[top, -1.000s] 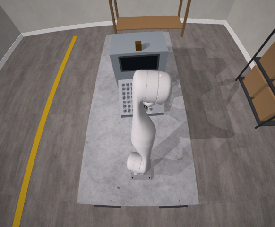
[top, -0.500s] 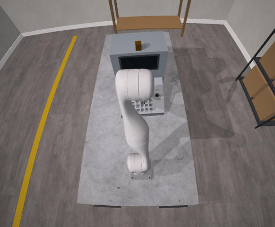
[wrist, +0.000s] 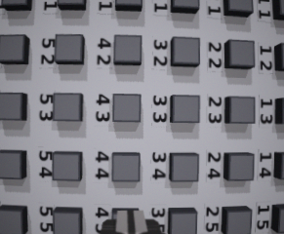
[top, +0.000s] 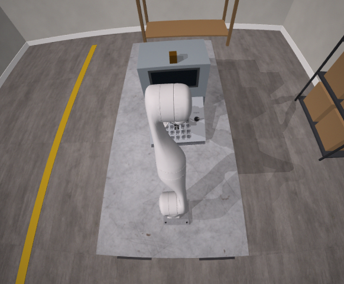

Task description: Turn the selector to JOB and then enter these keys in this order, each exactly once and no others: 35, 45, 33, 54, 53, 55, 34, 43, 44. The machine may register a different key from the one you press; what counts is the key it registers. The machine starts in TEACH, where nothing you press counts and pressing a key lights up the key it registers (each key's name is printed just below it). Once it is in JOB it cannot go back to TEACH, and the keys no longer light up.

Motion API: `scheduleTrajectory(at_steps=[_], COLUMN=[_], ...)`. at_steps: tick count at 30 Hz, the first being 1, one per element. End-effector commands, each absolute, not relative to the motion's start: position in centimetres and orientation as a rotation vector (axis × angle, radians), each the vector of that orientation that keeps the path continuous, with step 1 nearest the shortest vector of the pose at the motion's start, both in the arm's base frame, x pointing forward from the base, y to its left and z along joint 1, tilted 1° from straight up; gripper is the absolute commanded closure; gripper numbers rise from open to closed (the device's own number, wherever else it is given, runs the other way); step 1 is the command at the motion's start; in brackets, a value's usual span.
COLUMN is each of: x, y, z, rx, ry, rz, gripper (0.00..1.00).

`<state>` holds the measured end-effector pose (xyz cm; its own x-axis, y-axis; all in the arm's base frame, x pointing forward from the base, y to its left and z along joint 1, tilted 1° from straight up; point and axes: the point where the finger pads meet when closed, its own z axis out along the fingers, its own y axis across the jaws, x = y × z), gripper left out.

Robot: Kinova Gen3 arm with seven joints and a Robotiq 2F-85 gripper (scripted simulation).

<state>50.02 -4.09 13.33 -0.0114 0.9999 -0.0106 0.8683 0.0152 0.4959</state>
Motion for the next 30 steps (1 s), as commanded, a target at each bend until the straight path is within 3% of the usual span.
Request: scheduleTrajectory(at_steps=[1, 30], x=[50.39, 50.4], y=[-4.61, -4.6], z=[12.88, 12.57], rx=[1.918, 1.92], ry=[1.931, 1.934], rz=[0.501, 0.498], gripper=[0.9, 0.9])
